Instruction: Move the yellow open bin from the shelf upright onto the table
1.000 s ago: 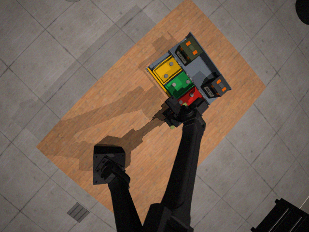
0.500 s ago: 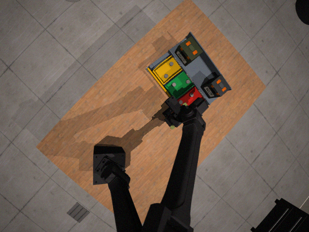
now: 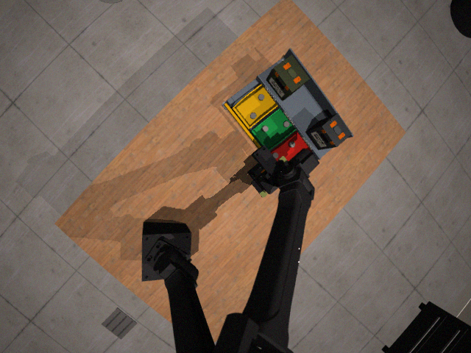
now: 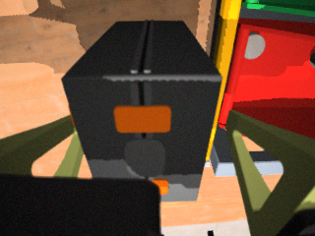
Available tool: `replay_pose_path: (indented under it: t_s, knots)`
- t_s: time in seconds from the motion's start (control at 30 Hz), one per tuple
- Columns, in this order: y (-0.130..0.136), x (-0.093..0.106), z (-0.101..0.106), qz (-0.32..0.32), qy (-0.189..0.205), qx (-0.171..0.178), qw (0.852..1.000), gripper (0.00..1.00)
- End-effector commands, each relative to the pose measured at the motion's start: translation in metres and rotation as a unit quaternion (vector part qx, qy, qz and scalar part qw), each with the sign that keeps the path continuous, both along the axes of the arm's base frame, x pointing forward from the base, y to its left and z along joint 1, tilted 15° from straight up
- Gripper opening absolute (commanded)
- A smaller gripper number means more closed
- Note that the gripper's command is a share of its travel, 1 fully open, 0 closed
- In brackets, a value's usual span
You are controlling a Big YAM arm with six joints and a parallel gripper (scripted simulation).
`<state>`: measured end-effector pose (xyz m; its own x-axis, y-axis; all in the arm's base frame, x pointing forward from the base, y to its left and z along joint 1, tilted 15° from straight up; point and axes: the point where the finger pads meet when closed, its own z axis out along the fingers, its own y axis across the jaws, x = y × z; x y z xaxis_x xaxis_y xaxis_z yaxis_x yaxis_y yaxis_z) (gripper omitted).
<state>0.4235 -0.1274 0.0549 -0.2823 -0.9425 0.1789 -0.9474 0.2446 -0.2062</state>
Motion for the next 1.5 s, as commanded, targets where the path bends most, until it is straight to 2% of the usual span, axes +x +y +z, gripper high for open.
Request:
replay_pose_path:
  t_s: [0.0, 0.4, 0.47, 0.5, 0.57, 0.83, 0.9, 1.13, 1.27, 1.3, 1.47]
  knots:
    - [0.002, 0.018, 0.029, 0.005, -0.024, -0.005, 1.0, 1.0]
    - [0.013, 0.011, 0.073, 0.002, -0.027, -0.005, 1.0, 1.0]
    - [0.013, 0.011, 0.073, 0.002, -0.027, -0.005, 1.0, 1.0]
    - [0.013, 0.009, 0.062, 0.0, -0.009, -0.002, 1.0, 1.0]
    - [0.016, 0.009, 0.086, 0.002, -0.028, -0.005, 1.0, 1.0]
    - [0.023, 0.004, 0.113, 0.002, -0.029, -0.005, 1.0, 1.0]
    - [0.023, 0.004, 0.105, 0.001, -0.014, -0.002, 1.0, 1.0]
    - [0.024, 0.002, 0.121, 0.001, -0.027, -0.004, 1.0, 1.0]
    - [0.024, 0.002, 0.116, 0.001, -0.02, -0.003, 1.0, 1.0]
    - [0.024, 0.002, 0.115, 0.0, -0.019, -0.003, 1.0, 0.0]
    - [0.024, 0.002, 0.115, 0.0, -0.019, -0.003, 1.0, 0.0]
